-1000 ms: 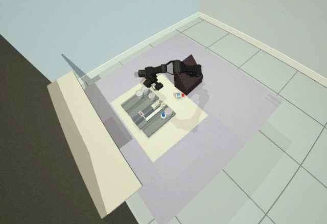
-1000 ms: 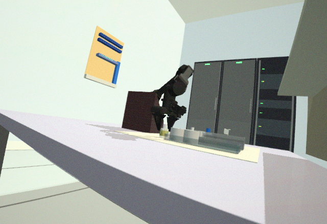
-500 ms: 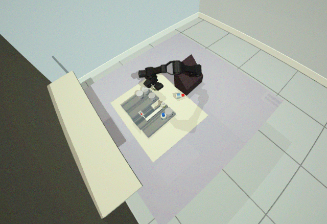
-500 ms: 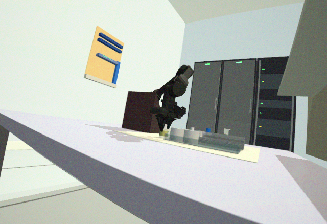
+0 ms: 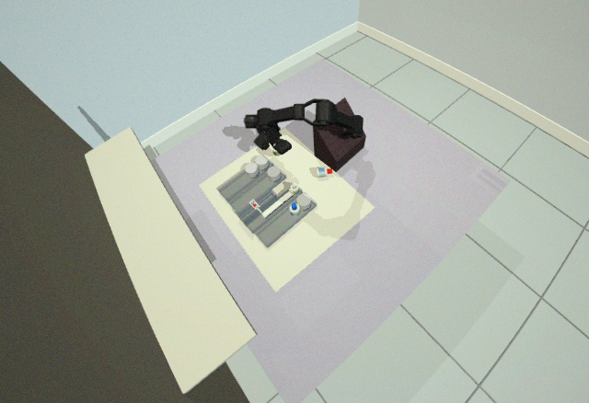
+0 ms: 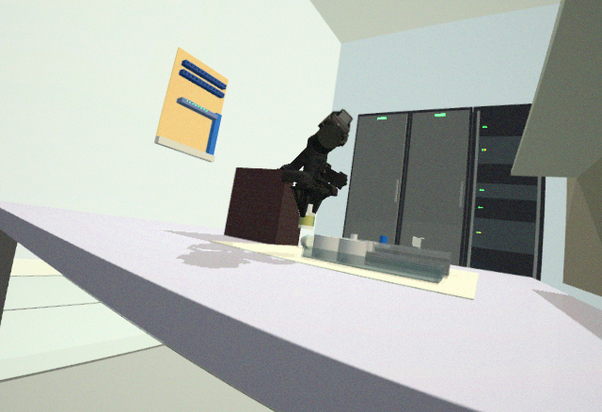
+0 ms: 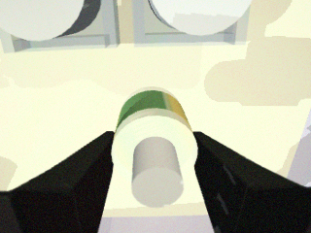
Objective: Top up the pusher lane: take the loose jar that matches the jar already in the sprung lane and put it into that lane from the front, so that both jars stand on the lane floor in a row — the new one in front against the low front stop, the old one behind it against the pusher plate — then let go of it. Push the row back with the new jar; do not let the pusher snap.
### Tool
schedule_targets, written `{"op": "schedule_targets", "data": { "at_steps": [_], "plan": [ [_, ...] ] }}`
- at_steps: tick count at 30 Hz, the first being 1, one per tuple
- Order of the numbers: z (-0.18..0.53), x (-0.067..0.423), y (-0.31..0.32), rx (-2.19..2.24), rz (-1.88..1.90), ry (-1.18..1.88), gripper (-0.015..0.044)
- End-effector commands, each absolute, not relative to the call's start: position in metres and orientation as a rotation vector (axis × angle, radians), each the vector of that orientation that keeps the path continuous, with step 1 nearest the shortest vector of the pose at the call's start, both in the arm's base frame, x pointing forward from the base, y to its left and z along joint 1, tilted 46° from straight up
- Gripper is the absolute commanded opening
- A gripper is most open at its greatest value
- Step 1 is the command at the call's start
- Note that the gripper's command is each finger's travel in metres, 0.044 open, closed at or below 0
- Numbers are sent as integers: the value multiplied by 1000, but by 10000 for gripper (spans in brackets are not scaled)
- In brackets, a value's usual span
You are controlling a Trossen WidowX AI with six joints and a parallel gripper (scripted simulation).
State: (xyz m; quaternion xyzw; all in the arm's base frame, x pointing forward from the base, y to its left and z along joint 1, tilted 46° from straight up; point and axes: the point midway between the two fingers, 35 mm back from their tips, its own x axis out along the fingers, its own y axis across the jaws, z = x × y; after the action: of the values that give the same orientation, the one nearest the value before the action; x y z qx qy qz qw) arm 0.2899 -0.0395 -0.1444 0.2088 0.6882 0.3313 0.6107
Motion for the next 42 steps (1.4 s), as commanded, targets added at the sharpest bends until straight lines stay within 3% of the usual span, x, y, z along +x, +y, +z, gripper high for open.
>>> {"op": "schedule_targets", "data": {
  "at_steps": [1,7,22,42],
  "plan": [
    [-123,293,-62,480,764,1589,0],
    [-111,295,-67,481,763,1588,0],
    [-61,303,15,456,760,1578,0],
    [-15,274,101,459,810,1567,0]
  ]
}}
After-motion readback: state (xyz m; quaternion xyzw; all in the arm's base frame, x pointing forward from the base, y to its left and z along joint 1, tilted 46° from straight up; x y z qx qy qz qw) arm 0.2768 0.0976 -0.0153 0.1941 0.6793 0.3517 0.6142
